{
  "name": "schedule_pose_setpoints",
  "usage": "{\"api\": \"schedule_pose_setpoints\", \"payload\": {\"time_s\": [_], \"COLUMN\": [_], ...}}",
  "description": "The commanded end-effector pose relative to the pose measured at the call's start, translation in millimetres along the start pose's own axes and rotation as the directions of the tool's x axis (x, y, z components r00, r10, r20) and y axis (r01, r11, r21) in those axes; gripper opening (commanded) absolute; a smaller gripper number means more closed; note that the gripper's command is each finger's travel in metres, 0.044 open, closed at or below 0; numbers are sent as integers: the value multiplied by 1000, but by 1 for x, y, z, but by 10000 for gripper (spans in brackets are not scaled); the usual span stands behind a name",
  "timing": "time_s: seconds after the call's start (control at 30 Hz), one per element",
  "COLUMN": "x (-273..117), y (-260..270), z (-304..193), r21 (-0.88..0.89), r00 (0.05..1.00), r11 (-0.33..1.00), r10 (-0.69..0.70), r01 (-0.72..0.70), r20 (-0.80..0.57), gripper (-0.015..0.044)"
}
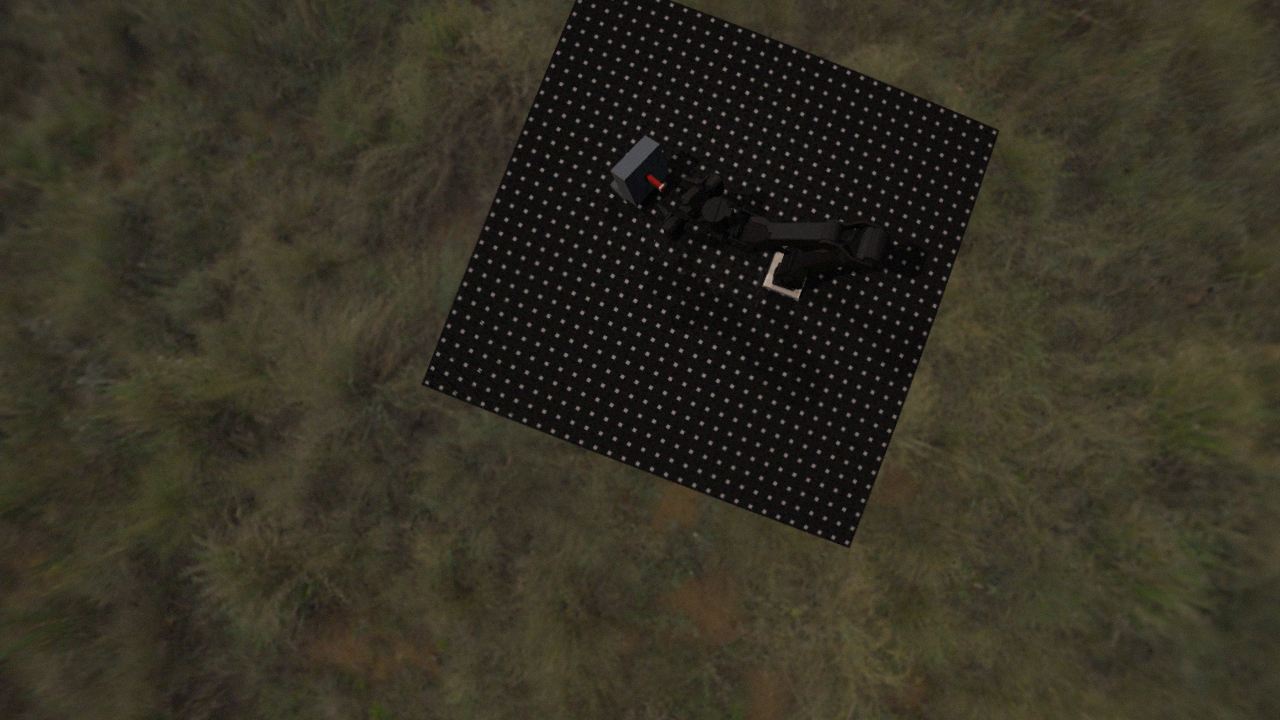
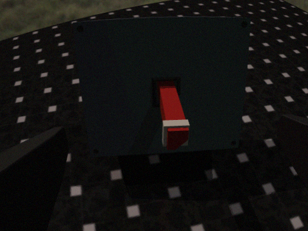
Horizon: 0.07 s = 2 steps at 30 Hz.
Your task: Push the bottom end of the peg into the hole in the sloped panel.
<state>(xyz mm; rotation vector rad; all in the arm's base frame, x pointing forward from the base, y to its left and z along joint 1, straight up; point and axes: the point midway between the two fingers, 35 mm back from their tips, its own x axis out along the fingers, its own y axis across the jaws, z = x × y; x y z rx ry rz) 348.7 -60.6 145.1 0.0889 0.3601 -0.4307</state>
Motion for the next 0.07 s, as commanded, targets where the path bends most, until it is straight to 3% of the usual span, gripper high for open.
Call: {"api": "schedule_pose_setpoints", "payload": {"time_s": [0.0, 0.03], "x": [-4, -5], "y": [0, 0], "z": [0, 0], "r21": [3, 3], "r00": [1000, 1000], "r11": [1000, 1000], "r10": [-1, -1], "r01": [1, 1], "r20": [1, 1], "gripper": [440, 440]}}
